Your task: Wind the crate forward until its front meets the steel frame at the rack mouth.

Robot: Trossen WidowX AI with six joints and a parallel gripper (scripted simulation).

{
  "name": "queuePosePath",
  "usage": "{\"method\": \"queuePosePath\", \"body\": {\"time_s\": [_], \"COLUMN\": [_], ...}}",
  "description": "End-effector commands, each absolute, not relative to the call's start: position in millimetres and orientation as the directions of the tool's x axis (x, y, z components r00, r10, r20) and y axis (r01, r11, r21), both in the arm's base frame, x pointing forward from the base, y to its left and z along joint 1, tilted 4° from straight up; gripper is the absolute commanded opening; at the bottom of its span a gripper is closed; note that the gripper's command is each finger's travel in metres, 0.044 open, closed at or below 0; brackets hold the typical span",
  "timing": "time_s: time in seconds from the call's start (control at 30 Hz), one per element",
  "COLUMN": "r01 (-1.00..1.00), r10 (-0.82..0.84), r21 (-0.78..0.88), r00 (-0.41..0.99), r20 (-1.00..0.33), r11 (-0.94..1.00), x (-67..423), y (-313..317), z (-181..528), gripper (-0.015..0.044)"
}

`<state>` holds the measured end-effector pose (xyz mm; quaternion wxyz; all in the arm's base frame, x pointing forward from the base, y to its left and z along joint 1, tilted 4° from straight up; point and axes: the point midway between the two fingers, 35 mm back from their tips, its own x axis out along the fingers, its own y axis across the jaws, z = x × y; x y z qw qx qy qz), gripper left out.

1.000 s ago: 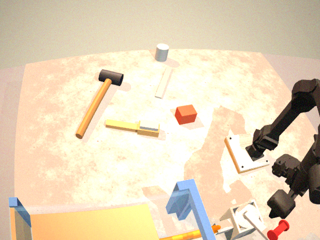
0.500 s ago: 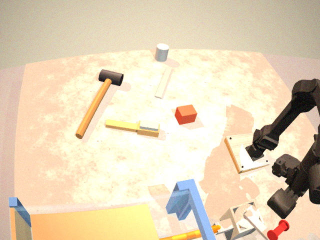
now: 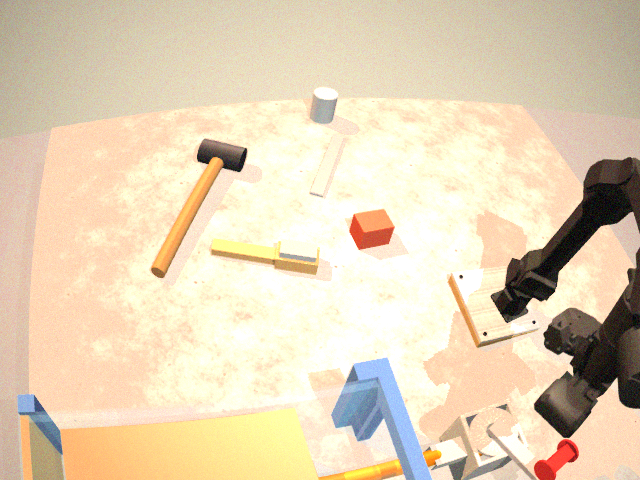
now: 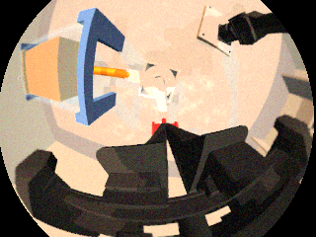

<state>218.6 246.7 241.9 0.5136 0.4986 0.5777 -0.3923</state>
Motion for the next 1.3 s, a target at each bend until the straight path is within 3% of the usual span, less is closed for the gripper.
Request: {"method": "queuePosePath", "body": {"time_s": [0.0,1.03,1.13,1.27], "r01": [0.979,0.979,0.929,0.659], "r10": [0.173,0.173,0.160,0.136], "r21": [0.059,0.059,0.117,0.218], "r00": [0.025,0.025,0.064,0.174], "r20": [-0.985,-0.985,-0.985,-0.975], "r11": [0.195,0.195,0.350,0.720], "x": [219,219,218,216], "y": [247,247,253,271], "z": [242,242,239,234], "gripper": [0.0000,0.0000,0.0079,0.0184]}}
